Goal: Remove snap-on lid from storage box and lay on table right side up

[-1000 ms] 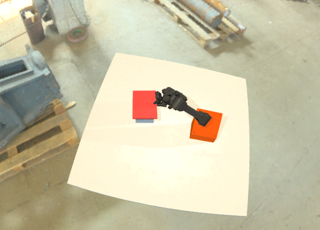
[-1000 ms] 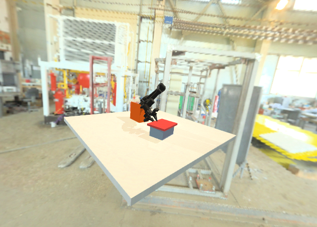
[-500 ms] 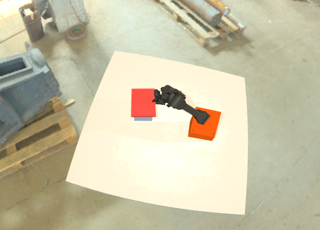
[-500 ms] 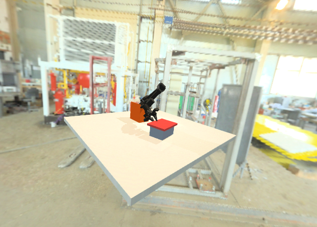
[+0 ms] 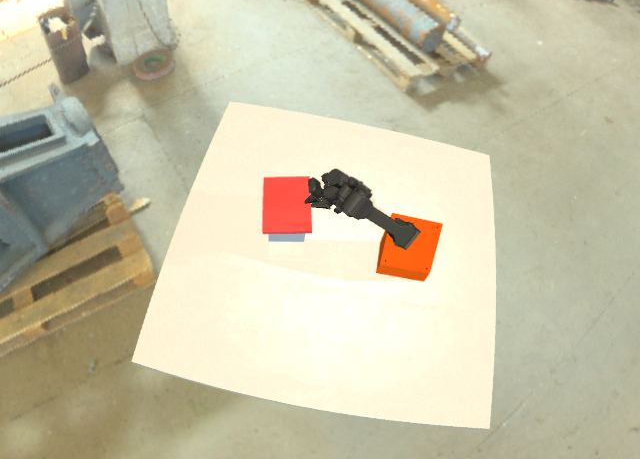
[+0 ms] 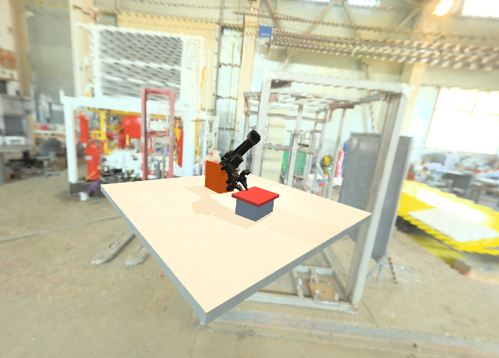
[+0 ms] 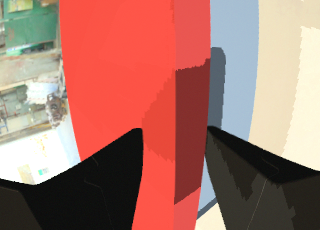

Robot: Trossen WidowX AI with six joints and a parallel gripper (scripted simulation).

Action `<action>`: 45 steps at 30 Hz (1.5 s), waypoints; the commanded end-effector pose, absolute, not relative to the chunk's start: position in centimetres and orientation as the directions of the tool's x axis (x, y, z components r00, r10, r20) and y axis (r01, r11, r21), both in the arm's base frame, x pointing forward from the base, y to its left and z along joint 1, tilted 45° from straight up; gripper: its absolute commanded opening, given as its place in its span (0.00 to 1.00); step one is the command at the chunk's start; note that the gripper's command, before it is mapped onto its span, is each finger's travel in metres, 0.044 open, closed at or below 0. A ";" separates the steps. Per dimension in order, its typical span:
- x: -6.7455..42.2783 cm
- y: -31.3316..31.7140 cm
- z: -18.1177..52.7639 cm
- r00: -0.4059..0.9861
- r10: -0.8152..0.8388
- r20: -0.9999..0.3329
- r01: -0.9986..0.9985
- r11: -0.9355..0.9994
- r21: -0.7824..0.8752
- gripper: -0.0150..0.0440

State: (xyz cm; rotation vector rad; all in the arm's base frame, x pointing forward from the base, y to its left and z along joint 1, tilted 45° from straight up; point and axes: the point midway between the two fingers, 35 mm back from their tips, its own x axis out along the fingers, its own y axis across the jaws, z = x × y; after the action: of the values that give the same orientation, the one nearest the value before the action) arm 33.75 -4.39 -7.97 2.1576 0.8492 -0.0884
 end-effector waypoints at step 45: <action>33.8 -5.0 -7.4 0.776 0.542 -0.324 0.595 -0.459 0.660 0.25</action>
State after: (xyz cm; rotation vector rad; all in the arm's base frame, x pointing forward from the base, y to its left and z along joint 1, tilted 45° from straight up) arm 33.74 -4.98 -7.38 2.1578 0.8428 -0.0841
